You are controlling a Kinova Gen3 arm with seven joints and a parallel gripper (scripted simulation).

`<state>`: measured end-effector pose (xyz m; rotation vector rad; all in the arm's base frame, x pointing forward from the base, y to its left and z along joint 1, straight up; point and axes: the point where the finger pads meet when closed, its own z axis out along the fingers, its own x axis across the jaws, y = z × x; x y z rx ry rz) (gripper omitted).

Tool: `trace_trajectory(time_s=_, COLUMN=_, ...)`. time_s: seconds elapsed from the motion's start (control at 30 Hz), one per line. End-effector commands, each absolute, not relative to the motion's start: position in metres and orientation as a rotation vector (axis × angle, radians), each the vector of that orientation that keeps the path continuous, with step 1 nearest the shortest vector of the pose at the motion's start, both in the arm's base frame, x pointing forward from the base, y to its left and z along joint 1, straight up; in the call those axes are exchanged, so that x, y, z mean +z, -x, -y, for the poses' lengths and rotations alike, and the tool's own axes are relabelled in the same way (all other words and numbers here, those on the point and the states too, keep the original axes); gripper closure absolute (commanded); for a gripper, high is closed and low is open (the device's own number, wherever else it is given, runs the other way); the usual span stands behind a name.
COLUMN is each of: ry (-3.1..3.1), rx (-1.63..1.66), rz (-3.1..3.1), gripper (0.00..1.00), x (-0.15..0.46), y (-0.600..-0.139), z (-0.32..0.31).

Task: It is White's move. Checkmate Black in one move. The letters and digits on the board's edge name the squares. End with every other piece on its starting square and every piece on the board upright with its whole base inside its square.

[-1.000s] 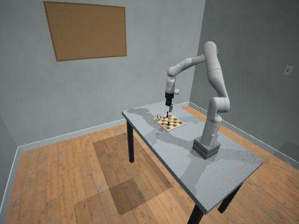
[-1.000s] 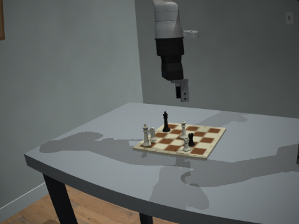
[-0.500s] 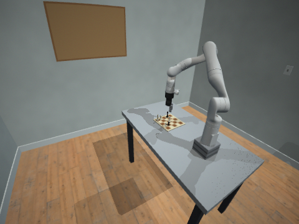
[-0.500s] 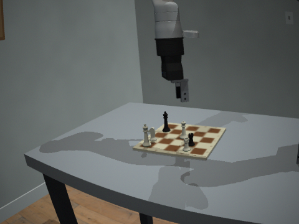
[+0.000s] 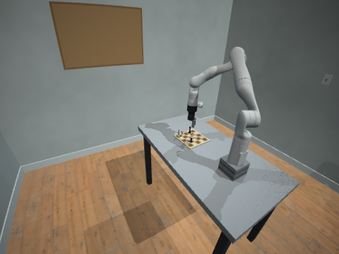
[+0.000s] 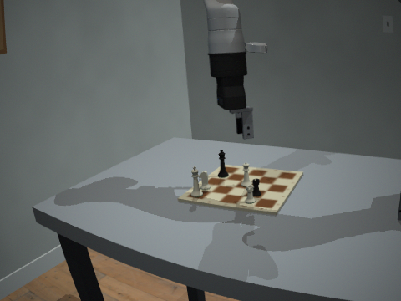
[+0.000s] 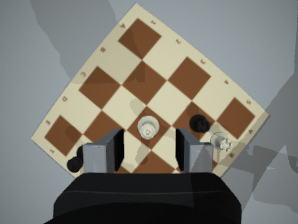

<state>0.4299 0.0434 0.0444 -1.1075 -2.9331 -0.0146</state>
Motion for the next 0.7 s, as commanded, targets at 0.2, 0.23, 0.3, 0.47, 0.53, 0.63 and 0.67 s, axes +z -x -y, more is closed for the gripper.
trace_trajectory(time_s=0.2, ry=1.113, rx=-0.013, rz=2.935, gripper=0.21, x=0.031, y=-0.43, z=-0.044)
trace_trajectory(time_s=0.23, ry=1.113, rx=-0.013, rz=2.935, gripper=0.21, x=0.03, y=-0.43, z=-0.044)
trace_trajectory(time_s=0.3, ry=1.113, rx=-0.013, rz=2.935, gripper=0.21, x=0.027, y=-0.43, z=-0.044)
trace_trajectory(time_s=0.47, ry=1.113, rx=-0.013, rz=2.935, gripper=0.21, x=0.021, y=-0.431, z=-0.044)
trace_trajectory(time_s=0.53, ry=1.113, rx=-0.013, rz=2.935, gripper=0.21, x=0.018, y=-0.431, z=-0.044)
trace_trajectory(time_s=0.63, ry=1.113, rx=-0.013, rz=2.935, gripper=0.21, x=0.013, y=-0.431, z=-0.044)
trace_trajectory(time_s=0.67, ry=1.113, rx=-0.013, rz=2.935, gripper=0.21, x=0.011, y=-0.431, z=-0.044)
